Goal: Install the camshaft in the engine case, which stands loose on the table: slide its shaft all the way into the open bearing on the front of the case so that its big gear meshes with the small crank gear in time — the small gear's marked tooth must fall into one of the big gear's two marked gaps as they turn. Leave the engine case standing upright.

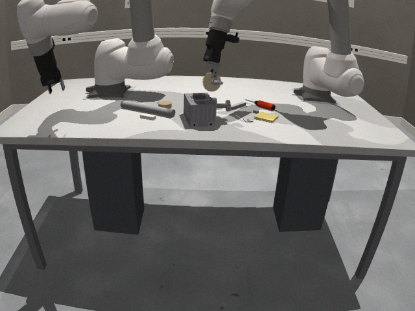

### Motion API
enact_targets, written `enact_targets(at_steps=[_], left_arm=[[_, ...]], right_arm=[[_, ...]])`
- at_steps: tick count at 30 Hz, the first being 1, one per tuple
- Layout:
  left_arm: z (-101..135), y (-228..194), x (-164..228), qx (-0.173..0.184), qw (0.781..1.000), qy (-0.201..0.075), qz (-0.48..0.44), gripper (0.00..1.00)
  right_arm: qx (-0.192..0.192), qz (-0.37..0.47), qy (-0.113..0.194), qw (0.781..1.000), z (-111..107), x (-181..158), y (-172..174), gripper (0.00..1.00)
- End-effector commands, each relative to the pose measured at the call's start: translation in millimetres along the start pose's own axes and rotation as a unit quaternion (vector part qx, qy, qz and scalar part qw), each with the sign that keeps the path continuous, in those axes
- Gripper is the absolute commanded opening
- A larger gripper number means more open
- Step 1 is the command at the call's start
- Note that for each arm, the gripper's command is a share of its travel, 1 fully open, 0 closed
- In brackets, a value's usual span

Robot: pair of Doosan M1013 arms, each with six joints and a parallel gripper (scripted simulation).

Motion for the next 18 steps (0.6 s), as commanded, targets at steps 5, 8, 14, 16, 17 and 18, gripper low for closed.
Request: enact_targets(at_steps=[5,8,14,16,17,18], left_arm=[[-2,-4,13,0.024,0.995,0.0,0.098,0.29],[-2,-6,20,0.034,0.988,0.003,0.149,0.29],[-4,-11,34,0.055,0.967,0.008,0.248,0.29],[-4,-13,38,0.062,0.958,0.01,0.28,0.29],[-4,-13,40,0.065,0.953,0.011,0.296,0.29],[-4,-14,42,0.068,0.948,0.012,0.312,0.29]], right_arm=[[-0.001,0.0,0.0,1.0,-1,0,0,1.0],[-0.001,0.0,0.0,1.0,-1,0,0,1.0],[-0.001,0.0,0.0,1.0,-1,0,0,1.0],[-0.001,0.0,0.0,1.0,-1,0,0,1.0],[-0.001,0.0,0.0,1.0,-1,0,0,1.0],[-0.001,0.0,0.0,1.0,-1,0,0,1.0]])
Point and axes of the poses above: on each arm, the point where the finger pads meet when closed, its own z axis out along the fingers, its own x axis across the jaws, y = z × x, the point moved 2 cm from there along -z, back along the fingers, and after that the axes turned 10 degrees about -z, right-handed, at the moved point
